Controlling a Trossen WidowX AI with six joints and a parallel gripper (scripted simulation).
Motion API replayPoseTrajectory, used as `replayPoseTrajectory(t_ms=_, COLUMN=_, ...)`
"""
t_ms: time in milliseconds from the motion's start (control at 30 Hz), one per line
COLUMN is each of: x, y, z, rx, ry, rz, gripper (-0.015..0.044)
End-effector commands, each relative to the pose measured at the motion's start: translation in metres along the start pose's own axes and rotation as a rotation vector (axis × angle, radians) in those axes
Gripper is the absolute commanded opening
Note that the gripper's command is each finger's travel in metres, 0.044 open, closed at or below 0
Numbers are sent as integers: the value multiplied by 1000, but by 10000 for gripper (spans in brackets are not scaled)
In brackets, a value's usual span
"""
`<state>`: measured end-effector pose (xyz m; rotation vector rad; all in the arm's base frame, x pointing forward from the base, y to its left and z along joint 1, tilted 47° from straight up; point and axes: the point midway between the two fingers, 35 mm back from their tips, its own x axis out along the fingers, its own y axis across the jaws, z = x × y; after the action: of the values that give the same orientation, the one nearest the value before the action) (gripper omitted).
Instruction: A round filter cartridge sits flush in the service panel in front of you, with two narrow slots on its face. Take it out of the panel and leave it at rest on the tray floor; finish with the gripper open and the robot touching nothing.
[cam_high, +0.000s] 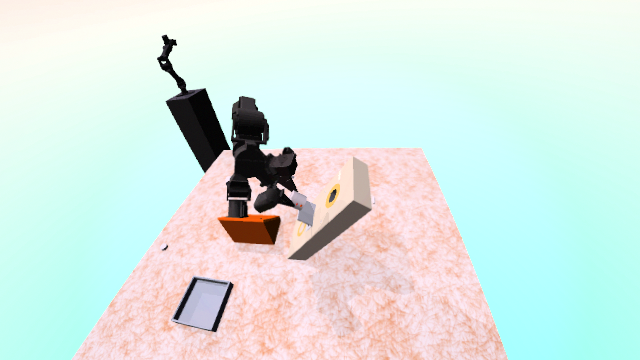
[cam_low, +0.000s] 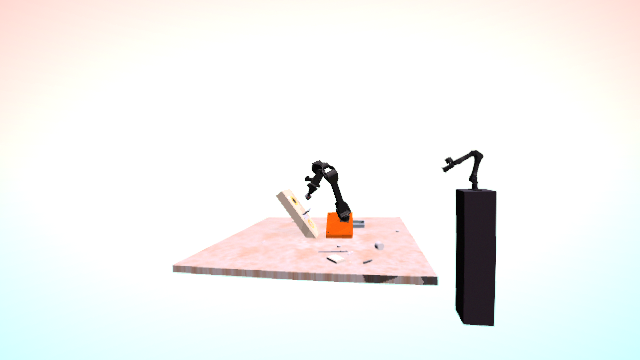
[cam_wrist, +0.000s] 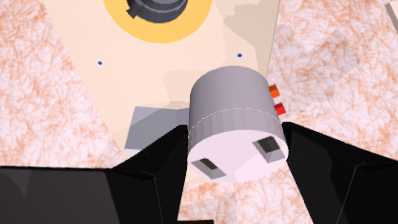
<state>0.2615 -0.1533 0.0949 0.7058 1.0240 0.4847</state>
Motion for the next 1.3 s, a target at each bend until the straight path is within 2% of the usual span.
replayPoseTrajectory(t_ms=0, x=0, y=-19, z=2, rx=-14, ry=-6, rz=-8, gripper=0)
replayPoseTrajectory(t_ms=167, x=4, y=-43, z=-1, rx=-16, ry=-7, rz=-8, gripper=0)
replayPoseTrajectory(t_ms=267, x=3, y=-40, z=-4, rx=22, ry=3, rz=-16, gripper=0)
replayPoseTrajectory(t_ms=667, x=-24, y=-125, z=-59, rx=486, ry=42, rz=-293, gripper=0)
replayPoseTrajectory(t_ms=1033, x=-56, y=-192, z=-120, rx=940, ry=-7, rz=-567, gripper=0)
replayPoseTrajectory(t_ms=1267, x=-58, y=-196, z=-126, rx=972, ry=-13, rz=-586, gripper=0)
